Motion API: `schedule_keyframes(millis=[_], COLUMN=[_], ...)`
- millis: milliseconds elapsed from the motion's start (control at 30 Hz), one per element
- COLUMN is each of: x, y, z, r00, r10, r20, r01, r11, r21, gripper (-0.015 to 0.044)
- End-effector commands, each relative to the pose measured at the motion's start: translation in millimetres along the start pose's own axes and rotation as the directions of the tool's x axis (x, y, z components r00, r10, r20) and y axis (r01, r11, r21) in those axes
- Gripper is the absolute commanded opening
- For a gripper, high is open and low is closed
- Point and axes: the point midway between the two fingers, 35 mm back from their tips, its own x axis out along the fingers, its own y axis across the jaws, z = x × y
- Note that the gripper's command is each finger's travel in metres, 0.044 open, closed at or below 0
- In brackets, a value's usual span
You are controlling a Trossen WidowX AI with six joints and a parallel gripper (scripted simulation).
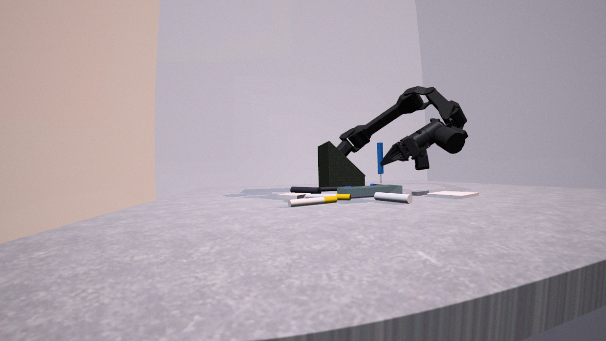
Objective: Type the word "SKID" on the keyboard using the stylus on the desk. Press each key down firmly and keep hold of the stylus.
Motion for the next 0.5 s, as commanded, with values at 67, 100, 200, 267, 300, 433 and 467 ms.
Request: schedule_keyframes(millis=[67,100,200,267,300,433,467], x=[-8.6,-8.6,-7.0,-7.0,-7.0,-2.3,0.6], y=[-0.5,-0.5,-1.2,-1.2,-1.2,-7.1,-10.8], z=[-13.3,-13.3,-10.1,-10.1,-10.1,-12.9,-14.8], r00=[1.0,1.0,1.0,1.0,1.0,1.0,1.0], r10=[-0.007,-0.007,-0.008,-0.008,-0.008,-0.009,-0.009], r20=[0.0,0.0,0.006,0.006,0.006,0.005,0.005], r01=[0.007,0.007,0.008,0.008,0.008,0.009,0.009], r11=[1.0,1.0,1.0,1.0,1.0,1.0,1.0], r21=[0.0,0.0,0.009,0.009,0.009,0.008,0.008], gripper=[0.0081,0.0081,0.0071,0.0058,0.0051,0.0,0.0])
